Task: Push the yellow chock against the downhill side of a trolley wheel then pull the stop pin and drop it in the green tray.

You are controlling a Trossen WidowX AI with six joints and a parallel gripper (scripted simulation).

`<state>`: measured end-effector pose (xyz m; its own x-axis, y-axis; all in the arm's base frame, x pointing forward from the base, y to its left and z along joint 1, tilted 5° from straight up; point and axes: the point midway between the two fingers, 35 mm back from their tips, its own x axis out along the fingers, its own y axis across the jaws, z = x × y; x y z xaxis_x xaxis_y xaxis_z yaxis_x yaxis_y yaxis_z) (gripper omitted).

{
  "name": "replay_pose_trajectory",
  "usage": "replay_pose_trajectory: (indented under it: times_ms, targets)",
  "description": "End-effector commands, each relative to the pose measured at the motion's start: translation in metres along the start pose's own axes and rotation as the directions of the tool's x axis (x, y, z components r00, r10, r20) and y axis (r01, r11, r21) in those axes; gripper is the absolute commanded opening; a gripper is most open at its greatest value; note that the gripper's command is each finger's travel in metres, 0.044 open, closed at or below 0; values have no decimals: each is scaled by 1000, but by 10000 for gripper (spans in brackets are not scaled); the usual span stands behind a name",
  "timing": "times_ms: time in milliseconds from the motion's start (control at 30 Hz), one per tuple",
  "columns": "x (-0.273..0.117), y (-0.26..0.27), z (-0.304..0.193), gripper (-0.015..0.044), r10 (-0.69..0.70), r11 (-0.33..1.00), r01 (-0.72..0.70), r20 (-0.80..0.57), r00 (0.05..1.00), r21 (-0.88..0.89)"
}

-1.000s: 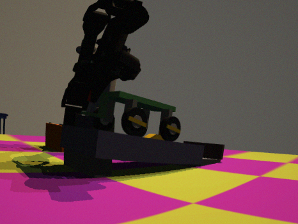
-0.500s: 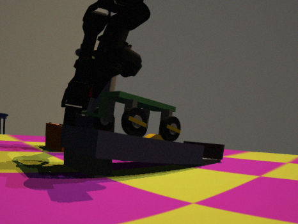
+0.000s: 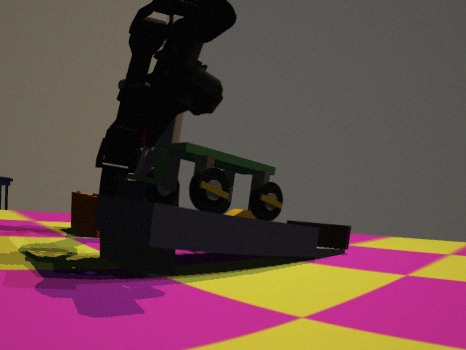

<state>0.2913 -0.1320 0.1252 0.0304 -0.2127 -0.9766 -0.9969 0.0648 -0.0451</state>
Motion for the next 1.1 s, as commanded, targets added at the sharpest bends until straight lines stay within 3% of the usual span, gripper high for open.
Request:
replay_pose_trajectory:
  times_ms: [0,1067]
  targets:
    - [-5,-1,-2,0,-5,1000,5,-9,1000,5]
    - [-12,-2,-20,0,-5,1000,5,-10,1000,5]
